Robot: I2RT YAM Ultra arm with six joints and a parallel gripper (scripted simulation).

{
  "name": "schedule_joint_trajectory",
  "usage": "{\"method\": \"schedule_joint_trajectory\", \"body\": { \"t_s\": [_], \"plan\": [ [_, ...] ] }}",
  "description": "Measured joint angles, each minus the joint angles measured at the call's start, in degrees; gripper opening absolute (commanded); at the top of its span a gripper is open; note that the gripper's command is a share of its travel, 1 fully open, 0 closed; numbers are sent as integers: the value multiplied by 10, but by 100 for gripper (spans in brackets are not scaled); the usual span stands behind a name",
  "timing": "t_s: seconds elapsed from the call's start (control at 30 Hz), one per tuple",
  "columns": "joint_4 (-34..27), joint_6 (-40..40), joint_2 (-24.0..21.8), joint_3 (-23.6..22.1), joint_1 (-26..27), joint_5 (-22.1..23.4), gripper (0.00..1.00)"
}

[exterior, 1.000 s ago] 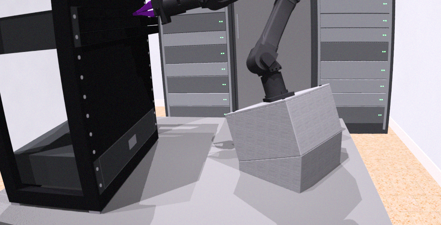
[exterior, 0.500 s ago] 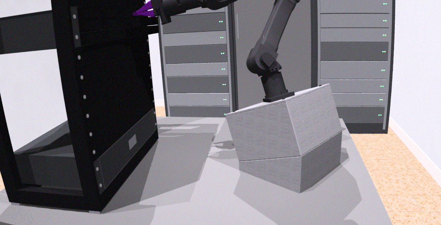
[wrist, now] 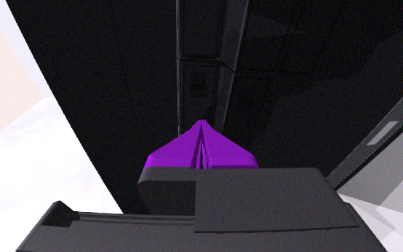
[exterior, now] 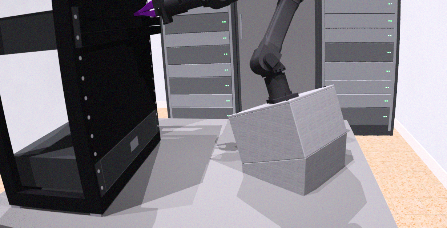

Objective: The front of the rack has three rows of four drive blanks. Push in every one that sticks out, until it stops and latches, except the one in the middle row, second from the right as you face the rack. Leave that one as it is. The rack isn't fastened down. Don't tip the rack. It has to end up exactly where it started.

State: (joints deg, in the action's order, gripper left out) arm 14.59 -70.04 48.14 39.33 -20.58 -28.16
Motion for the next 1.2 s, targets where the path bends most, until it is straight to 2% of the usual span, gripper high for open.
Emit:
{"method": "schedule_joint_trajectory", "body": {
  "t_s": [1.2],
  "plan": [
    [-23,0,0,11,0,0,0]
  ]
}}
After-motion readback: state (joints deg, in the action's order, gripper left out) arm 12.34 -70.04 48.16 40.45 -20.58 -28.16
